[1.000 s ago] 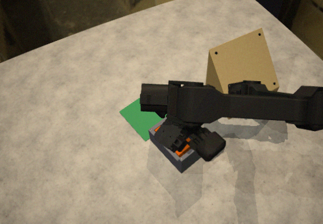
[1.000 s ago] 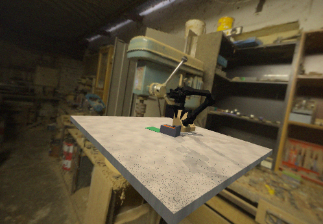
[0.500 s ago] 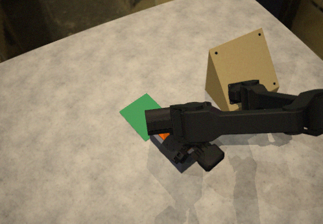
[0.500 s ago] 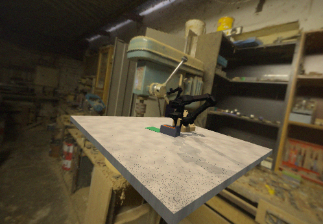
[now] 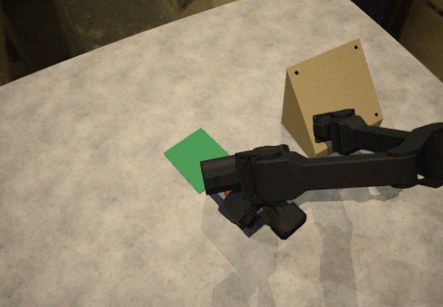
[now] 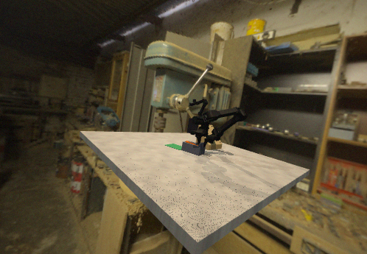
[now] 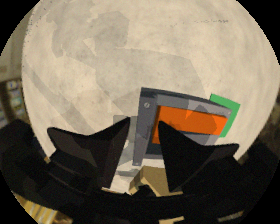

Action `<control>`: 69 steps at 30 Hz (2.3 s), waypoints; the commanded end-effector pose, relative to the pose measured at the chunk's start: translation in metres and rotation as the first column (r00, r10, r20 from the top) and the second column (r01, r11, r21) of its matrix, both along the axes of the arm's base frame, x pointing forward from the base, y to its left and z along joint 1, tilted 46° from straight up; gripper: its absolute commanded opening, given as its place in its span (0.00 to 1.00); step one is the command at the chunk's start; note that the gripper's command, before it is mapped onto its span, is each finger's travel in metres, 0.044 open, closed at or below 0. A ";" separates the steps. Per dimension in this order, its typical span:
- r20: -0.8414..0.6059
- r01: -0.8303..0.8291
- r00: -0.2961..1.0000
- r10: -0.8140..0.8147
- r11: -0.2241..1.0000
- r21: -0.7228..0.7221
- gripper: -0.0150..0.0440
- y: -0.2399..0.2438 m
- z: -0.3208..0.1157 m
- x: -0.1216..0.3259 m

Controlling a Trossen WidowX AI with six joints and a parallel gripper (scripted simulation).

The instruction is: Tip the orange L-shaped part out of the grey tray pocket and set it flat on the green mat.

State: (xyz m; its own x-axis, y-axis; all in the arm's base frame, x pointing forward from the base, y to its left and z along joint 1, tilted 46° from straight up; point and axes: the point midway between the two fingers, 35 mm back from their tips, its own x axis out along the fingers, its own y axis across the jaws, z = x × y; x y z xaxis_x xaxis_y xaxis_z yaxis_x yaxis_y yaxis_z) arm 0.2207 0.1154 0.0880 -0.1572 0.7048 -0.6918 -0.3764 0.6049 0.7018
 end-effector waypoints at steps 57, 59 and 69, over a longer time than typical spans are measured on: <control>-0.011 0.002 1.000 -0.002 1.000 -0.006 0.56 -0.062 0.058 0.012; -0.011 0.002 1.000 -0.002 1.000 -0.006 0.56 -0.062 0.058 0.012; -0.009 0.016 1.000 -0.016 1.000 -0.006 0.56 -0.060 0.056 0.012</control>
